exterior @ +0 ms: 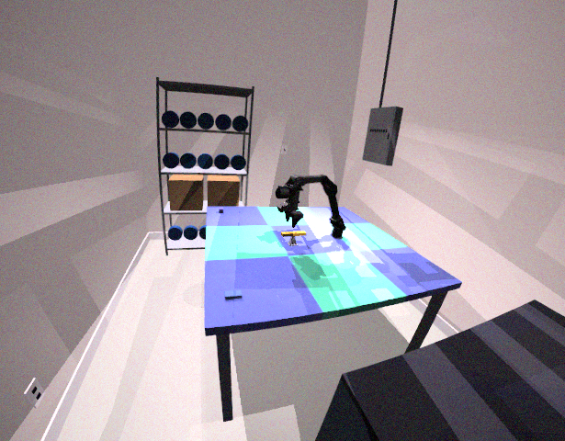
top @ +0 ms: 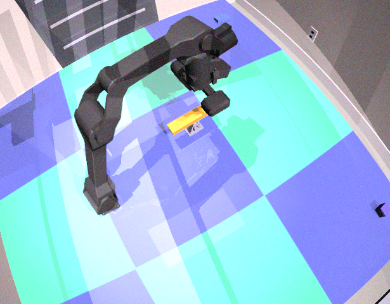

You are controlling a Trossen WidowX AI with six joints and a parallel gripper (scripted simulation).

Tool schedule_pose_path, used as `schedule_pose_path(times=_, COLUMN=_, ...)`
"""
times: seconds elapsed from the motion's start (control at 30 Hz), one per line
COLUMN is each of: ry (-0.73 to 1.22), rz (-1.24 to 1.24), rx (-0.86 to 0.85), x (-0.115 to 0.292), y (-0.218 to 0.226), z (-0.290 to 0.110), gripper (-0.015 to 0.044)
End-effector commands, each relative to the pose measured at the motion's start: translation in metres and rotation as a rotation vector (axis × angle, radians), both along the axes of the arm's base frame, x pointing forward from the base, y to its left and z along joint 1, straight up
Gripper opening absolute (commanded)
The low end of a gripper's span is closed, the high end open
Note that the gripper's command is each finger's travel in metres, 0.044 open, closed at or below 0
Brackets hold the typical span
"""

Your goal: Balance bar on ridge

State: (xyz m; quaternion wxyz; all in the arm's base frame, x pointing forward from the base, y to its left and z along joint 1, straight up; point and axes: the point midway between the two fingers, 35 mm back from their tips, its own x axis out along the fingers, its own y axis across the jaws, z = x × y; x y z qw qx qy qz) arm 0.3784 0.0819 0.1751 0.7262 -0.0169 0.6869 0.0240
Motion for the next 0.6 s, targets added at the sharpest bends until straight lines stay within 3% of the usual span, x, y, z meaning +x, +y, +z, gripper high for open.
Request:
schedule_pose_path(times=0.0, ry=-0.032, rz=0.000, rx=0.007, x=-0.0048, y=-0.0010, z=0.0338, gripper=0.0440)
schedule_pose_path(times=0.57, ry=-0.033, rz=0.000, rx=0.007, x=-0.0053, y=-0.0011, z=0.0358, gripper=0.0440)
